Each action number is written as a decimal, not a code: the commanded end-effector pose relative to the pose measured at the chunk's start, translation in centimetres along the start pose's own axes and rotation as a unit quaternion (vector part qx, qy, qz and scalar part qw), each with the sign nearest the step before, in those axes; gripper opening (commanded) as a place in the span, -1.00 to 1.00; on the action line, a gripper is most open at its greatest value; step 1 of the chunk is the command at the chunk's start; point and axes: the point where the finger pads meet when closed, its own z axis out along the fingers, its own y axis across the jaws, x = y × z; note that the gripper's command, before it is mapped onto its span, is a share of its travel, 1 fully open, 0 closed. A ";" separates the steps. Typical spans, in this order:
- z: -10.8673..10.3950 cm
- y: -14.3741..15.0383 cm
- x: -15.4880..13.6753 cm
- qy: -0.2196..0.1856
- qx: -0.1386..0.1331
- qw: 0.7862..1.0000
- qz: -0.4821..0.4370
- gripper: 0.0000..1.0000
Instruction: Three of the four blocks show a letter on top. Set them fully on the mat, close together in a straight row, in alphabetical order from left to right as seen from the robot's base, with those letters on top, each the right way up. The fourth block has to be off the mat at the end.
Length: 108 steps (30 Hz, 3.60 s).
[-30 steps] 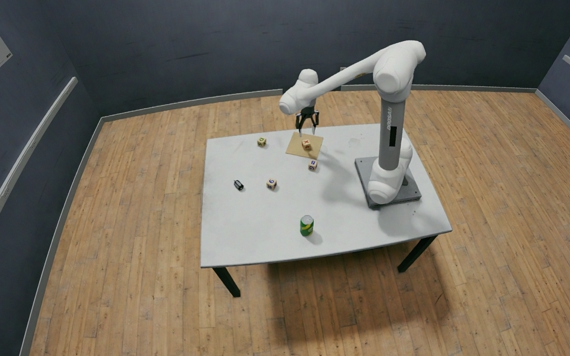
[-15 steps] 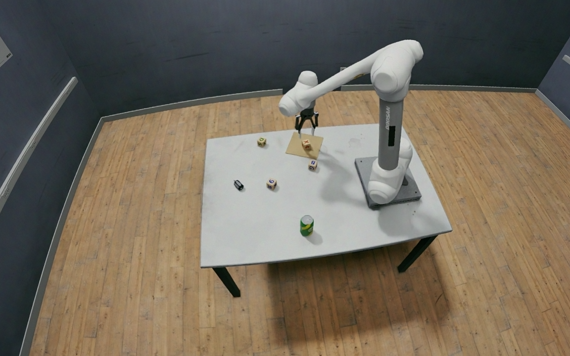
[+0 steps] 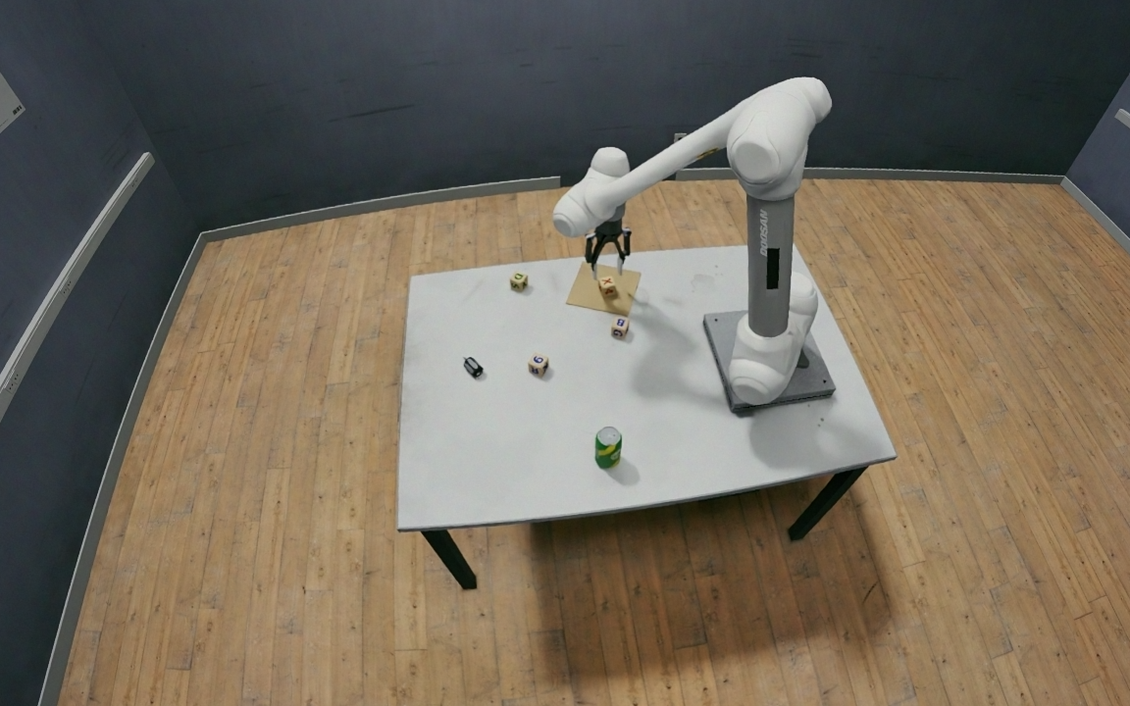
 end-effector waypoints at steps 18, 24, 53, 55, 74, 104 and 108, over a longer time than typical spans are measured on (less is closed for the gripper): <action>1.9 -0.2 0.2 0.002 0.001 1.000 0.000 0.10; 1.9 -0.2 0.2 0.002 0.001 1.000 0.000 0.10; 1.9 -0.2 0.2 0.002 0.001 1.000 0.000 0.10; 1.9 -0.2 0.2 0.002 0.001 1.000 0.000 0.10; 1.8 -0.4 0.3 0.001 0.000 1.000 0.000 0.10; 1.8 -0.4 0.3 0.001 0.000 1.000 0.000 0.10; 1.8 -0.4 0.3 0.001 0.000 1.000 0.000 0.10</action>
